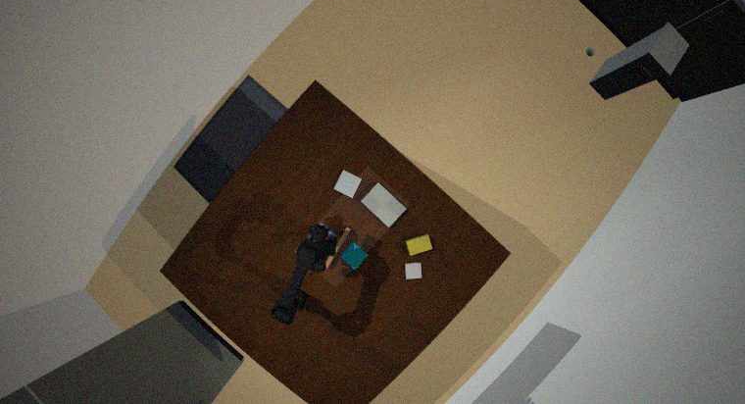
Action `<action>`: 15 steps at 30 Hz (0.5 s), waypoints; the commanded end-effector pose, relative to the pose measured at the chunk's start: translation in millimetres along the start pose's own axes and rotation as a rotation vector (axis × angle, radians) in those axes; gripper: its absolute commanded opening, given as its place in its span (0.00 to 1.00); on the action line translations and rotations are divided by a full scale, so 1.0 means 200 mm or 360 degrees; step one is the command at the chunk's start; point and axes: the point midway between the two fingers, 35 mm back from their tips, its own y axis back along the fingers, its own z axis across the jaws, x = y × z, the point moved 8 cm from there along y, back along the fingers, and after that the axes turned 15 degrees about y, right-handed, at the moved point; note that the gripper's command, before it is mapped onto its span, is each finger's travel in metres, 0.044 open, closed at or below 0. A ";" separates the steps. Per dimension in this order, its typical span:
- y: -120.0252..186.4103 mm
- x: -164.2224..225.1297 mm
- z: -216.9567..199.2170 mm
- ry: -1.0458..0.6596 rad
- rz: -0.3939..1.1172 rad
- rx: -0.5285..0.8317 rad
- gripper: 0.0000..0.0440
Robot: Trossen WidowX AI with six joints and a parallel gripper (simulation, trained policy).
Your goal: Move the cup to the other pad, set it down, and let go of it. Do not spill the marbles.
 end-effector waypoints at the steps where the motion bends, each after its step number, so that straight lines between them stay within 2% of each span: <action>1: -0.06 0.01 0.00 -0.0013 0.0020 0.0049 0.36; 15: -0.28 0.04 0.01 0.0015 0.0077 0.0162 0.38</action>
